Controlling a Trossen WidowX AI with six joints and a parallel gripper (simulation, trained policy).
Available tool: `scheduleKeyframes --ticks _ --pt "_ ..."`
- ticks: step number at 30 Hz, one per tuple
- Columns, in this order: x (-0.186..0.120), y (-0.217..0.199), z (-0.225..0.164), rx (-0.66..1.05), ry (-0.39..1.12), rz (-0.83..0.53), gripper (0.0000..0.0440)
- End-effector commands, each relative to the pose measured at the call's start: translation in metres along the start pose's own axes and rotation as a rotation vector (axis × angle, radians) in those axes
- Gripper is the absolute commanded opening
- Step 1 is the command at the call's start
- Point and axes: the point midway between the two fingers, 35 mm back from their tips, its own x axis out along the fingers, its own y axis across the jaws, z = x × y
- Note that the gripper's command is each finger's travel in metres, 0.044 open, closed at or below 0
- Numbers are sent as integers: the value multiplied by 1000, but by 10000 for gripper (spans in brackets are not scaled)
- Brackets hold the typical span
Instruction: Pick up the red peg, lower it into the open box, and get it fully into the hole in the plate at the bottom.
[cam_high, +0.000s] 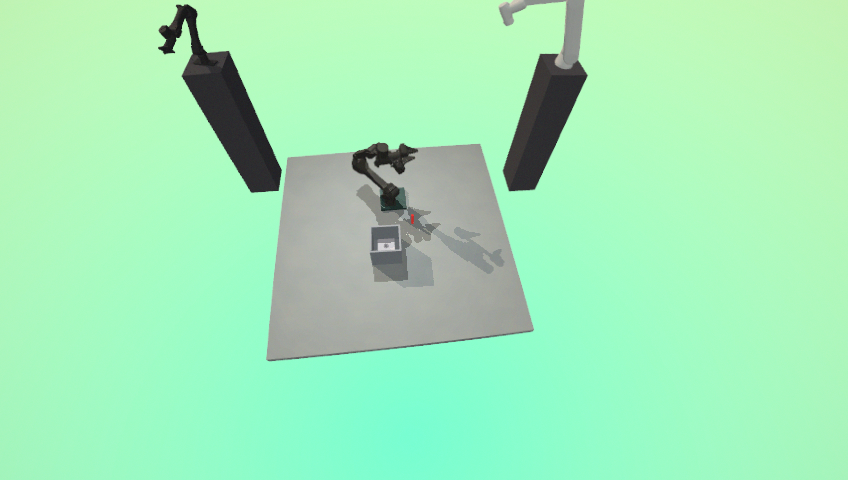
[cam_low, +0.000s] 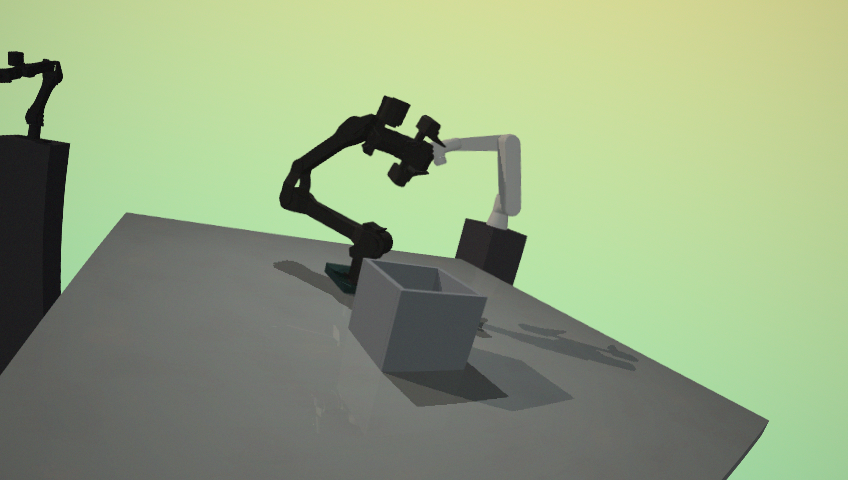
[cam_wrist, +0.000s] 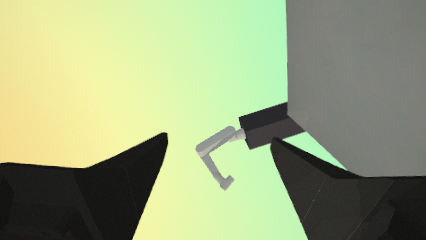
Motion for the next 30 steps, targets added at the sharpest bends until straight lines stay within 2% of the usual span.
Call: scheduleKeyframes --ticks 1,3,13,22,30 --pt "1 1 4 18 -22 -4 424" --pt "4 2 15 59 -76 -14 440" --pt "7 9 72 239 -370 -65 440" --pt "-2 11 123 389 -627 -129 440" --pt "-13 5 164 506 -798 -208 440"
